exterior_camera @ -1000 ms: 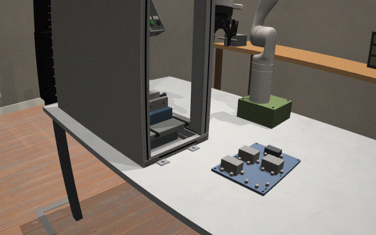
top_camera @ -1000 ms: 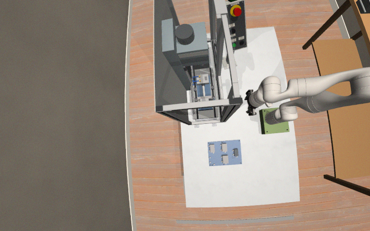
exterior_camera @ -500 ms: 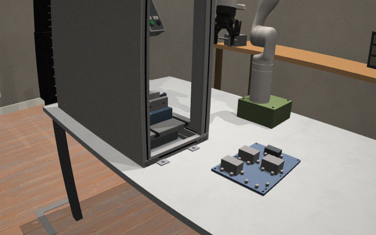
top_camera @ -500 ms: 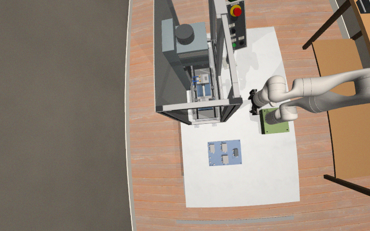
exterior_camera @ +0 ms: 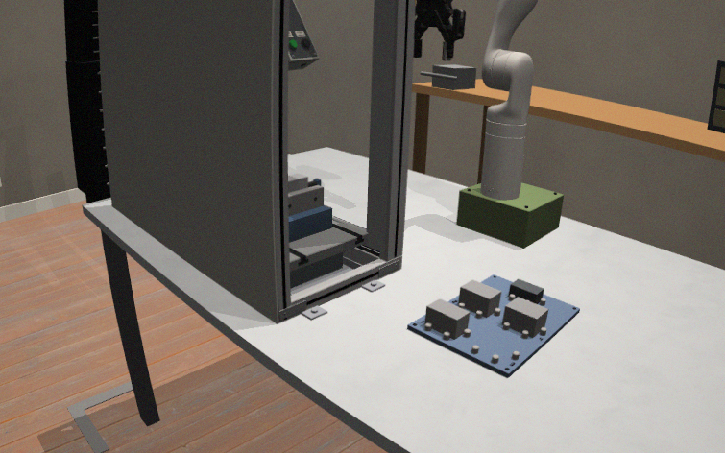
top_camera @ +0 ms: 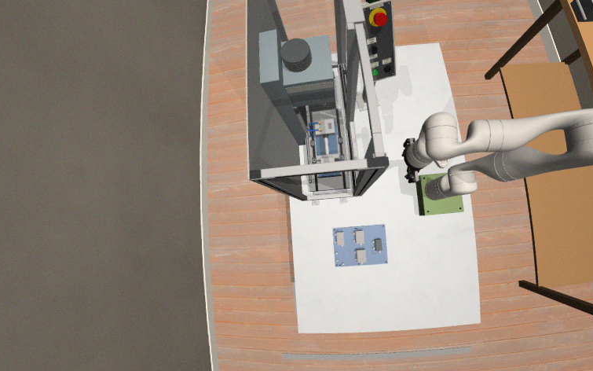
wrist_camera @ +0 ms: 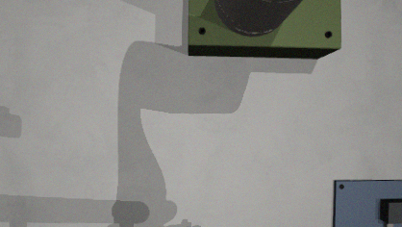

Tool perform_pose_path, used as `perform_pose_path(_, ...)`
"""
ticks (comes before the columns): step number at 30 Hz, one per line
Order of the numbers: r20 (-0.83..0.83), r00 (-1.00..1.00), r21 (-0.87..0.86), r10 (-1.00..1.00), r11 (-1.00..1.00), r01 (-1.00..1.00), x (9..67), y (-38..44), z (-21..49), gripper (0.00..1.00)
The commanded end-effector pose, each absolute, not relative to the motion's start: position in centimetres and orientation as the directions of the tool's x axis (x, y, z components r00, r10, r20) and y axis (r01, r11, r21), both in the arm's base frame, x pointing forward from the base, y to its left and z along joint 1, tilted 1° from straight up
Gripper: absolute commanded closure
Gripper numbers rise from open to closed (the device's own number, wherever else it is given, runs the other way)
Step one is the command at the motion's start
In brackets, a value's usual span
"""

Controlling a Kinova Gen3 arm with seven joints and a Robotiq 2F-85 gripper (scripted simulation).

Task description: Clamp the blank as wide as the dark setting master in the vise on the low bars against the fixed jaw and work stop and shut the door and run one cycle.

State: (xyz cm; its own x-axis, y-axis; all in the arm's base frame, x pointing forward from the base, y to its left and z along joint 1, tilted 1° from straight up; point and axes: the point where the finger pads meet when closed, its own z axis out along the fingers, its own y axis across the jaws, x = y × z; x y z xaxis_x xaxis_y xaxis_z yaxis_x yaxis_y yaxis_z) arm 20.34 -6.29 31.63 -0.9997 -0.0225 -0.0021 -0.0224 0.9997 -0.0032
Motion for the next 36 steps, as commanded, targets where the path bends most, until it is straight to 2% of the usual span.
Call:
perform_pose_path(1, 0.005, -1.0, -0.011, -0.018, 1.0, -0.019, 20.5, -6.4, 31.9, 0.2)
perform_pose_path(5, 0.005, -1.0, -0.011, -0.018, 1.0, -0.019, 20.5, -6.4, 31.9, 0.2)
perform_pose_path(10, 0.005, -1.0, -0.011, -0.018, 1.0, -0.019, 20.4, -6.4, 37.8, 0.2)
perform_pose_path(36, 0.005, -1.0, -0.011, -0.018, 1.0, -0.019, 20.4, -6.4, 40.0, 0.2)
